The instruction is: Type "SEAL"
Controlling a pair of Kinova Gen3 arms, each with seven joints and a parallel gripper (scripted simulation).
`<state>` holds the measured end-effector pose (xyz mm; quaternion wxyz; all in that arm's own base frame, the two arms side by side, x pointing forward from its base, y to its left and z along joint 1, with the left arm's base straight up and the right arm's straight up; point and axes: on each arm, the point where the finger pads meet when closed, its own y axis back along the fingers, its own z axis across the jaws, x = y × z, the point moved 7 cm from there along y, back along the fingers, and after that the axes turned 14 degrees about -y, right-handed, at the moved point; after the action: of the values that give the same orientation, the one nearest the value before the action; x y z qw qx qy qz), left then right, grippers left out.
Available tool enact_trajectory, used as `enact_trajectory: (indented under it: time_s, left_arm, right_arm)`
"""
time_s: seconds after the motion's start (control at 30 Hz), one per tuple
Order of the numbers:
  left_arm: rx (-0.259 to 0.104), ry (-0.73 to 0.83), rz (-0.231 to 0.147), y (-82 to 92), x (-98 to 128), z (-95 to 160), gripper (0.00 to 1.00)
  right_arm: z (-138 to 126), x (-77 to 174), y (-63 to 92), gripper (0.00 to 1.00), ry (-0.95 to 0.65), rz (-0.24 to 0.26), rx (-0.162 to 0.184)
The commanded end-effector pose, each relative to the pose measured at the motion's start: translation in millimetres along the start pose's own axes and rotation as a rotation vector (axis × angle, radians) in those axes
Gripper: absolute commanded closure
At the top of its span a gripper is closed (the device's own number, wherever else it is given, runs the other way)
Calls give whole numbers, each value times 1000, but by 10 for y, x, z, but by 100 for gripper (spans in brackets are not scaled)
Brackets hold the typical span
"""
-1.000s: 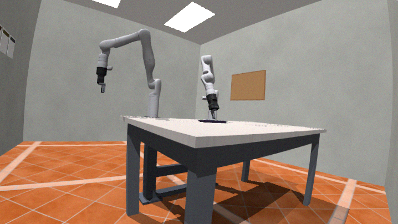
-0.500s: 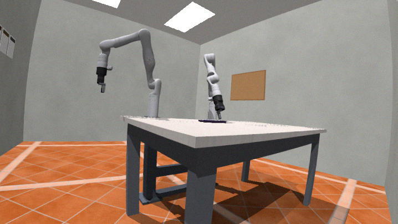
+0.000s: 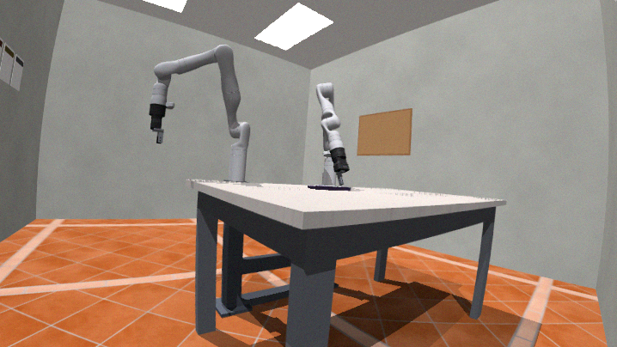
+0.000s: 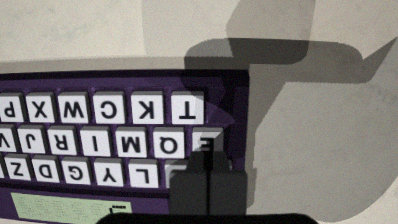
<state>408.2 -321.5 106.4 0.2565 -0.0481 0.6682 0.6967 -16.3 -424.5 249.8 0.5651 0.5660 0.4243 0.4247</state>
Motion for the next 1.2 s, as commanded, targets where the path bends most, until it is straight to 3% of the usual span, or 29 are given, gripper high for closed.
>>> enact_trajectory:
  time_s: [0.0,1.17]
  left_arm:
    - [1,1,-2,-5,-3,-3,100]
    - [1,1,-2,-49,18,-8,100]
  right_arm:
    - [0,-2,6,0,0,-1,-1]
    - [0,-2,6,0,0,-1,-1]
